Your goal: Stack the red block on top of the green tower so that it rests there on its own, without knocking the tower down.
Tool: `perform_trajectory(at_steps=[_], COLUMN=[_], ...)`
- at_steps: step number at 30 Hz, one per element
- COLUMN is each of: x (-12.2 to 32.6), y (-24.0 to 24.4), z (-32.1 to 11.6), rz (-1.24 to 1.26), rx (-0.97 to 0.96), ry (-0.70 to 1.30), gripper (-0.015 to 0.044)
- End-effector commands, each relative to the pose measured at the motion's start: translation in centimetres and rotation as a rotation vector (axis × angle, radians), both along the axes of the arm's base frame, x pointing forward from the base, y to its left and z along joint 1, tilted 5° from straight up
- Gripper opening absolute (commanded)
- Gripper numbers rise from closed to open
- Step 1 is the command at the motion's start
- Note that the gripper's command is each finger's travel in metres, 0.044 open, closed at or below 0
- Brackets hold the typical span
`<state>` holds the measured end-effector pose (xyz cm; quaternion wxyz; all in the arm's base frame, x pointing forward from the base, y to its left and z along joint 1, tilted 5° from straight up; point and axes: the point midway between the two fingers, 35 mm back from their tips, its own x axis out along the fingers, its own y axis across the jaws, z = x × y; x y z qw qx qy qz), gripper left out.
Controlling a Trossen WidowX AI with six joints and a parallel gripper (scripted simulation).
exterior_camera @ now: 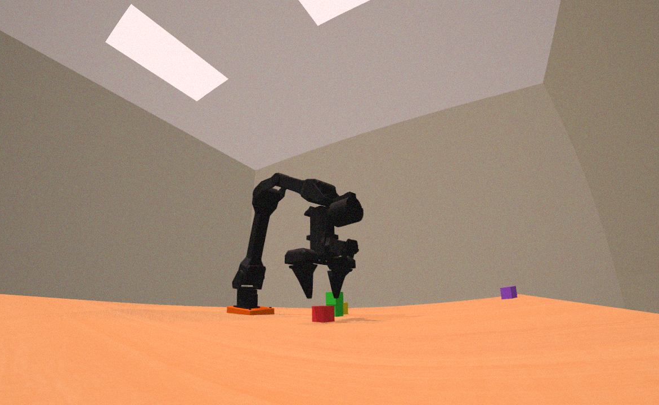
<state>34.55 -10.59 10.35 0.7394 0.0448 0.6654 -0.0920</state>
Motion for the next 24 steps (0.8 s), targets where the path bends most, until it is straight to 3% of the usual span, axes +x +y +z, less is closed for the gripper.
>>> perform_trajectory(at_steps=[1,24], x=[-0.1,0.2], y=[0.1,-0.2], z=[-0.7,-4.4], rz=[0.005,0.005], rx=[0.006,0.006], ry=[0.006,0.006], gripper=[0.044,0.044])
